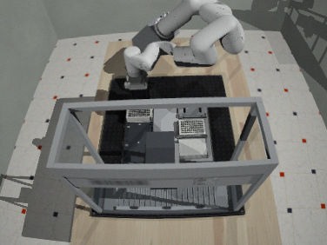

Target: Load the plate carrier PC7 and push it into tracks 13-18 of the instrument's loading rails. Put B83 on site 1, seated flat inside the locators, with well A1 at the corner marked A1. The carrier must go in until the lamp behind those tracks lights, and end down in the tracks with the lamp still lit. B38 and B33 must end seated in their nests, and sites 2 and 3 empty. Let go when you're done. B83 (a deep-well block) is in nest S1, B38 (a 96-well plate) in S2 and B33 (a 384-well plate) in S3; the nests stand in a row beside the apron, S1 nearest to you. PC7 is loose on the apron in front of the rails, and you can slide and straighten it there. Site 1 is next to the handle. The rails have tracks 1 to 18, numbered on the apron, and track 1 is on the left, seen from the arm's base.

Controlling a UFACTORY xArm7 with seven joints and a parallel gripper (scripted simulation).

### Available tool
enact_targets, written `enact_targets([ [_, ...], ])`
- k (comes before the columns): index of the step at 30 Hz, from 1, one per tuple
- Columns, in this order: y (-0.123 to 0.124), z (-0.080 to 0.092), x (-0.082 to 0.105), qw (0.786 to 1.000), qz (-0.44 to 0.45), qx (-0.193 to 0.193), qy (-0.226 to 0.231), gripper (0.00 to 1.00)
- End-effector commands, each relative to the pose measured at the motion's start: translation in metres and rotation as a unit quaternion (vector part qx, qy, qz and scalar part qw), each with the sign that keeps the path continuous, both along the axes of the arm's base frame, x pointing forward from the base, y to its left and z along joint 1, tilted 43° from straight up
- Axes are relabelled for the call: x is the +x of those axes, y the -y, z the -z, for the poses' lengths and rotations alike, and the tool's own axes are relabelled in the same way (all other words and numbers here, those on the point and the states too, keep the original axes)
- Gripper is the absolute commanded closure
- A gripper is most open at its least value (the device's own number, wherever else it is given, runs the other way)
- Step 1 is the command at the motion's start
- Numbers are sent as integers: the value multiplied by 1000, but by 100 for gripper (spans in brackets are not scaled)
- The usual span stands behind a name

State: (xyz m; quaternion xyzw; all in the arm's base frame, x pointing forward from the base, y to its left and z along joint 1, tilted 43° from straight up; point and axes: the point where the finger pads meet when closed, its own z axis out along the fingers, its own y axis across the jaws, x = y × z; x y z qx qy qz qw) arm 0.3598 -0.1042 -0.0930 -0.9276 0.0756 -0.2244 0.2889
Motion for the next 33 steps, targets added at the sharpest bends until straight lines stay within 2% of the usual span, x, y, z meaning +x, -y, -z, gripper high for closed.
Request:
enact_targets([
  [1,-2,6,4,1000,2,-1,0,18],
  [15,-12,20,13,1000,2,-1,0,18],
  [33,-14,23,15,1000,2,-1,0,18],
])
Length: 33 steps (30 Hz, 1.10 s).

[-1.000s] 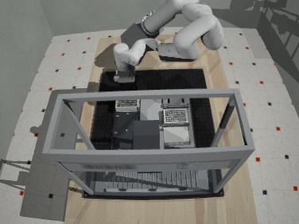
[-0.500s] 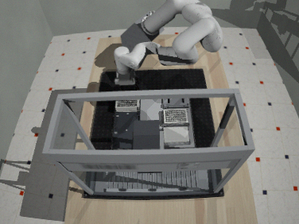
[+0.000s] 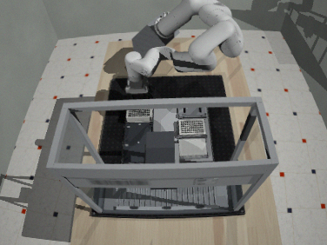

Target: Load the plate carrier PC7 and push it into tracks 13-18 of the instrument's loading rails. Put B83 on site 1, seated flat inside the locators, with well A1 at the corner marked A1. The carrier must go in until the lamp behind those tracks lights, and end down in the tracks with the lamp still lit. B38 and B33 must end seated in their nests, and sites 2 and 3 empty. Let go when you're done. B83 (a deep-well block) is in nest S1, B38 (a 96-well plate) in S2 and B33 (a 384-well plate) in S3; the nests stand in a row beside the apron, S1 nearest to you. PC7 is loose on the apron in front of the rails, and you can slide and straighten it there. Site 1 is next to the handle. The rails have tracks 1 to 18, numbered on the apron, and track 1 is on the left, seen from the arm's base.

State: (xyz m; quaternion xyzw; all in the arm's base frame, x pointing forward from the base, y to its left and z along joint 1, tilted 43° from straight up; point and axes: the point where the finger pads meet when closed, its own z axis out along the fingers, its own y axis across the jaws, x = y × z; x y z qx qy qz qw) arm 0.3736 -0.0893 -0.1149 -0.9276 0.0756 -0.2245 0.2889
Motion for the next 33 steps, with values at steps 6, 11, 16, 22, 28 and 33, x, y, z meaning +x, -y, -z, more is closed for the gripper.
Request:
enact_targets([
  [6,-1,4,3,1000,2,-1,0,18],
  [11,-2,6,4,1000,2,-1,0,18],
  [16,-4,8,5,1000,2,-1,0,18],
  [22,-6,11,7,1000,2,-1,0,18],
  [28,-7,13,9,1000,2,-1,0,18],
  [33,-7,13,9,1000,2,-1,0,18],
])
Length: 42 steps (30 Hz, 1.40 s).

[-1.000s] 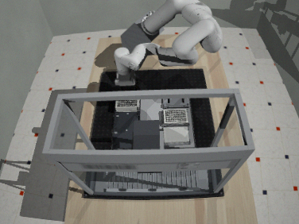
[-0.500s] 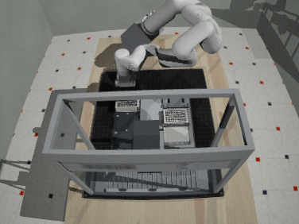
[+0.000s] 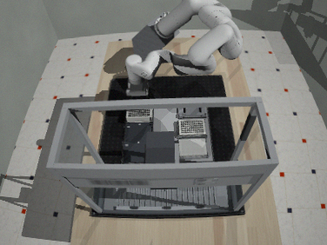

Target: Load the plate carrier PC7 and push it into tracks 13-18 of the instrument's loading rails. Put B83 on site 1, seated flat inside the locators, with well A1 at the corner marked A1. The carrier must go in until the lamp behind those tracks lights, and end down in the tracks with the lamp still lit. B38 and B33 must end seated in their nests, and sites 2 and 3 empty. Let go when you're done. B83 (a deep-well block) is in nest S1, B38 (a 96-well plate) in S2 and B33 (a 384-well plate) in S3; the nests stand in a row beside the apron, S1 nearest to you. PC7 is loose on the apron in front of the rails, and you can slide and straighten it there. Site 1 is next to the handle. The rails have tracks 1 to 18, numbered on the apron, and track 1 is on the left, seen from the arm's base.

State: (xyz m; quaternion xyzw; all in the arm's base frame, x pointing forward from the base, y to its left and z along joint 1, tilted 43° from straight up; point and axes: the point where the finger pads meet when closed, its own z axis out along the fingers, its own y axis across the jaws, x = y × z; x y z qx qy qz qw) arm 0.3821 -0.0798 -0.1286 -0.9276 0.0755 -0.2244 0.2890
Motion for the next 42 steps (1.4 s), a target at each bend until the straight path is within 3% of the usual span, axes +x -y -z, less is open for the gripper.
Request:
enact_targets([
  [1,2,0,0,1000,2,-1,0,18],
  [42,11,-13,29,1000,2,-1,0,18],
])
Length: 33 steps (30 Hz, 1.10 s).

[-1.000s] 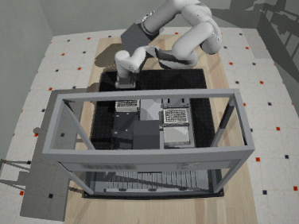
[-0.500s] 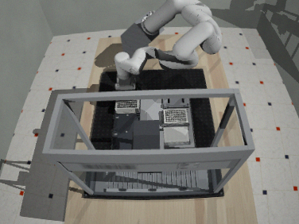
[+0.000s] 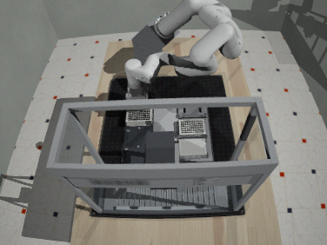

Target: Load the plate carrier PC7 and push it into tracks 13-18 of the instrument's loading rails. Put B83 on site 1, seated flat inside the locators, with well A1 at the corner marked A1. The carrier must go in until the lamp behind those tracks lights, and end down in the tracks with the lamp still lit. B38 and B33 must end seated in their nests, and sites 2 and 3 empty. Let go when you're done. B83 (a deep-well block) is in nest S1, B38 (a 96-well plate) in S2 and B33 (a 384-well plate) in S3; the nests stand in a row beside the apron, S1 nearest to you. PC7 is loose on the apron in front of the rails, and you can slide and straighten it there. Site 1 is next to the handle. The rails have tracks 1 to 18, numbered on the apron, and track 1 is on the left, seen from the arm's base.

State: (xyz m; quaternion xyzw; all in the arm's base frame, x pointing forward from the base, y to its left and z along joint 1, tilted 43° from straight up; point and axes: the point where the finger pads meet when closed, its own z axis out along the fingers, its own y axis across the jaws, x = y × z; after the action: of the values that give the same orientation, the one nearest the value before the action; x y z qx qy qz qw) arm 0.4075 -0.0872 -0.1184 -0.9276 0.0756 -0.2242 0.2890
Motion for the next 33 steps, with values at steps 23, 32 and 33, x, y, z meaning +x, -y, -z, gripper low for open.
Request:
enact_targets([
  [23,9,-10,21,1000,2,-1,1,18],
  [32,11,-13,29,1000,2,-2,1,18],
  [33,12,-13,30,1000,2,-2,1,18],
])
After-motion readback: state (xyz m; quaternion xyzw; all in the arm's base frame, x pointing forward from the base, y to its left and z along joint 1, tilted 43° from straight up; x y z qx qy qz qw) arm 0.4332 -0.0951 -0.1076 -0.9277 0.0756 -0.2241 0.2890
